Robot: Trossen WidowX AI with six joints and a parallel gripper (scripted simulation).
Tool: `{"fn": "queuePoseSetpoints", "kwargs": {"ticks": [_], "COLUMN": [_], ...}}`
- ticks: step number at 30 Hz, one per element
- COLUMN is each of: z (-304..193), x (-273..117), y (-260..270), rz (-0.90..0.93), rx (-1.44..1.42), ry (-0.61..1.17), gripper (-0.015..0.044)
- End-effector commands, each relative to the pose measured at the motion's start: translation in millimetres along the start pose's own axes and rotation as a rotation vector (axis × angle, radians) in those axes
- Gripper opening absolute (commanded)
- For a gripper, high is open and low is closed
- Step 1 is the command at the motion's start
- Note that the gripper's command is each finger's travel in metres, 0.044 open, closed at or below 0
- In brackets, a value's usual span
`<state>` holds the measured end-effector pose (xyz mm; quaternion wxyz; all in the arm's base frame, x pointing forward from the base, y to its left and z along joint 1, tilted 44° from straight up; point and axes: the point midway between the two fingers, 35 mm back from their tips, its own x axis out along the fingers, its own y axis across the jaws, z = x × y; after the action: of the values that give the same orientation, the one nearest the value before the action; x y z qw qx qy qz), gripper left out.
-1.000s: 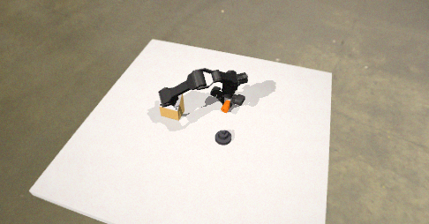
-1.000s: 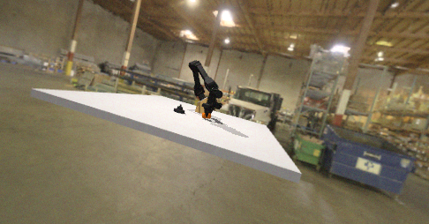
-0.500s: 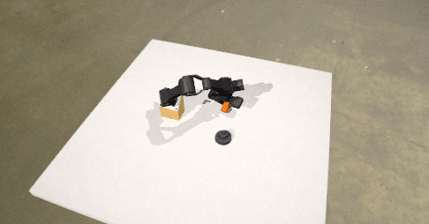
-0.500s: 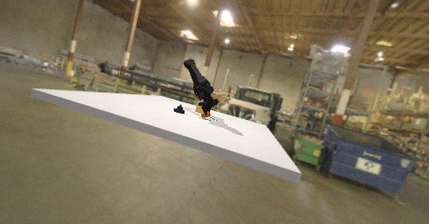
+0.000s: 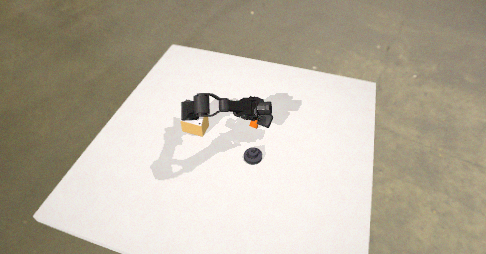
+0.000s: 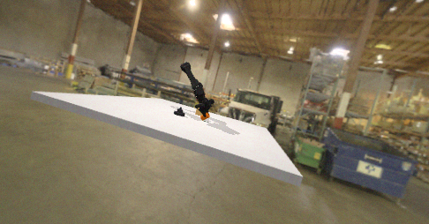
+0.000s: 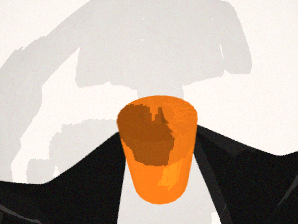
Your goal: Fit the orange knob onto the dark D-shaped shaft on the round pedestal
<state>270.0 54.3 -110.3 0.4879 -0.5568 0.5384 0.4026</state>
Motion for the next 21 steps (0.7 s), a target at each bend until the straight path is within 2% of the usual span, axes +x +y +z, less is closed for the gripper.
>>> {"fn": "queuePoseSetpoints", "kwargs": {"ticks": [1, 21], "z": [-3.9, -25.6], "x": [-2.0, -9.6], "y": [0.3, 0.9], "rz": [0.000, 0.002], "rx": [0.000, -0.001], "ry": [-0.063, -0.406], "gripper": [0.0180, 0.0180]}}
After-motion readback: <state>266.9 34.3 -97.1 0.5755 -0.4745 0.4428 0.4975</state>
